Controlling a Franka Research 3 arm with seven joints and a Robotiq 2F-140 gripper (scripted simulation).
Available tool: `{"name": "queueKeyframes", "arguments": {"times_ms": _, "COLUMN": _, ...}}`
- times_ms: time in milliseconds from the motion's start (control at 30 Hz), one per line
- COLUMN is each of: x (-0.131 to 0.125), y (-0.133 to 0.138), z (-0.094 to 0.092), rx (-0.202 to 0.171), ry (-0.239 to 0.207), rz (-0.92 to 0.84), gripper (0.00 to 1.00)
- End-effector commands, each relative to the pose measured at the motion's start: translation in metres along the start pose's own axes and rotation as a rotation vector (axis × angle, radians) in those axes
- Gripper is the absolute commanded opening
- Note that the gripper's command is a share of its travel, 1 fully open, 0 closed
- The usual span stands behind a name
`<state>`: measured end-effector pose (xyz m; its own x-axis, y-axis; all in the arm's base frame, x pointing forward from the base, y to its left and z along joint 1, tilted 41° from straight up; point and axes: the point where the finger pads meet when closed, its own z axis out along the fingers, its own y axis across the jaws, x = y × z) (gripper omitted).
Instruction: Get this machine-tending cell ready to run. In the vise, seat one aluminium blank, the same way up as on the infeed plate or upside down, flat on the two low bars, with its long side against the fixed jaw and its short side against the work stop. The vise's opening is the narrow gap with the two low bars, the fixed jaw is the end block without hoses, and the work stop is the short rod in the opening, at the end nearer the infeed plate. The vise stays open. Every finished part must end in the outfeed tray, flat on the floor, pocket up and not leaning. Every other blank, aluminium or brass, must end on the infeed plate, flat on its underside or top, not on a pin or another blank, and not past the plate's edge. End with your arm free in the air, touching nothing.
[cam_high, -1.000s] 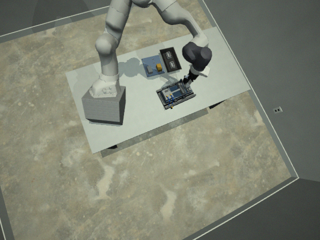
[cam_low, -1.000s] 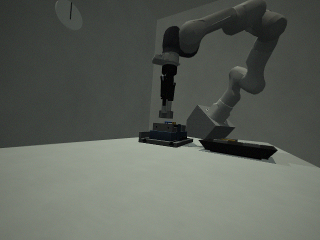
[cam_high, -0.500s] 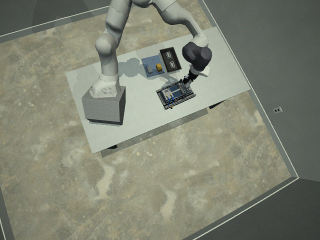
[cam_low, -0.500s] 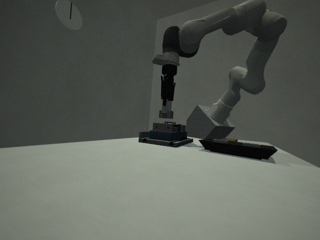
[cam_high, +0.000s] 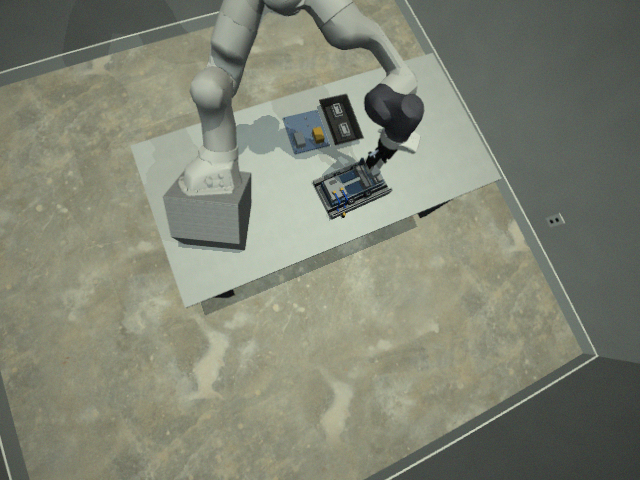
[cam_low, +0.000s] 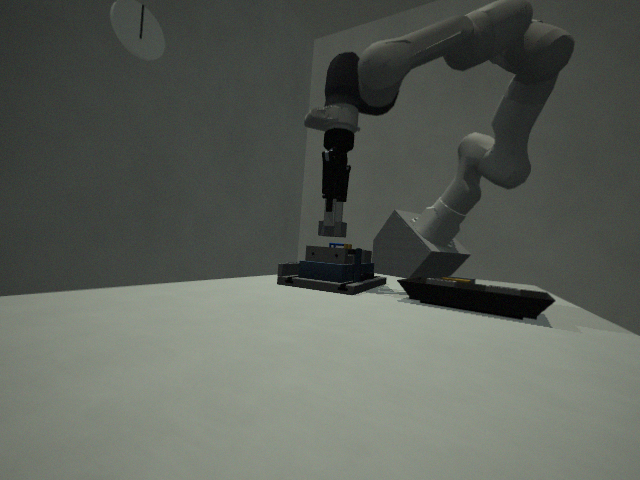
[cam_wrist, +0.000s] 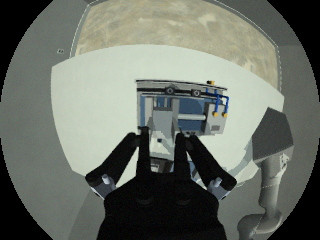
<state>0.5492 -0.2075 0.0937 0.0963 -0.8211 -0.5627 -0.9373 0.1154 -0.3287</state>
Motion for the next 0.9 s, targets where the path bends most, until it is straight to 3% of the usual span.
{"name": "queueKeyframes", "arguments": {"times_ms": 0, "x": 0.0006, "y": -0.001, "z": -0.0013, "rx": 0.001, "ry": 0.001, "rz": -0.007, "gripper": 0.0}}
{"name": "queueKeyframes", "arguments": {"times_ms": 867, "x": 0.0025, "y": -0.0034, "z": -0.0037, "rx": 0.002, "ry": 0.001, "rz": -0.014, "gripper": 0.0}}
